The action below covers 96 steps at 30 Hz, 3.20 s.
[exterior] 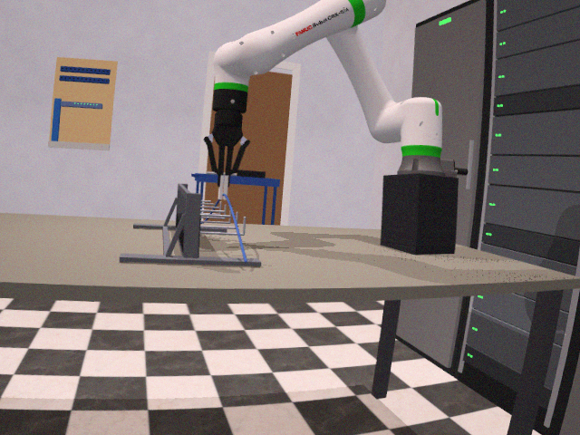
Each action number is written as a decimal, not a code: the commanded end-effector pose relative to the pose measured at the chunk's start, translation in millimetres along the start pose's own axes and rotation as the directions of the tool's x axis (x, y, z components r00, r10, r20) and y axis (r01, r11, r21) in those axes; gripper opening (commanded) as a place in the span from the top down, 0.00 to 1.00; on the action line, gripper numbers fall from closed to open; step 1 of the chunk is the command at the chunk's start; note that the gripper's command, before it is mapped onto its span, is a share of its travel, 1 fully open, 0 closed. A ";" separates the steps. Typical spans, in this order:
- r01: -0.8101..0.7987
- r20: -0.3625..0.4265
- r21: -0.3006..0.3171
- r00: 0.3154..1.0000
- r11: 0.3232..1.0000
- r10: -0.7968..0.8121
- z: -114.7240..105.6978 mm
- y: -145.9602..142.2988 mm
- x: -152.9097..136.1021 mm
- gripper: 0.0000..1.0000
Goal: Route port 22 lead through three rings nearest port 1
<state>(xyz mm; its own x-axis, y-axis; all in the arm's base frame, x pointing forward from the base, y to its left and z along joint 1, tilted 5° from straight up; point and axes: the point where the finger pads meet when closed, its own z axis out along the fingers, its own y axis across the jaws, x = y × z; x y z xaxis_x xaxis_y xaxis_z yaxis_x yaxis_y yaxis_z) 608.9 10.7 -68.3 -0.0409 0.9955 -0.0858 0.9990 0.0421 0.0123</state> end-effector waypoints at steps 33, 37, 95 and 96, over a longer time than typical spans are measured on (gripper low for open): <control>0.000 -0.002 -0.002 1.000 1.000 0.000 -0.3 0.7 1.7 1.00; 0.000 -0.002 -0.002 1.000 1.000 0.000 1.0 0.7 1.7 1.00; 0.000 -0.002 -0.002 1.000 1.000 0.000 50.8 0.8 1.8 1.00; 0.000 -0.002 -0.002 1.000 1.000 0.000 50.8 0.8 1.8 1.00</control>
<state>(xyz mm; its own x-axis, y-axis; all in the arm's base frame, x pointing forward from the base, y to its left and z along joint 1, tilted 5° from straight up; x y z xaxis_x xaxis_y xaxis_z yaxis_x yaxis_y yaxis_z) 609.8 8.5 -118.5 -0.0409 0.9957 -0.0832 0.9990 0.0422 0.0133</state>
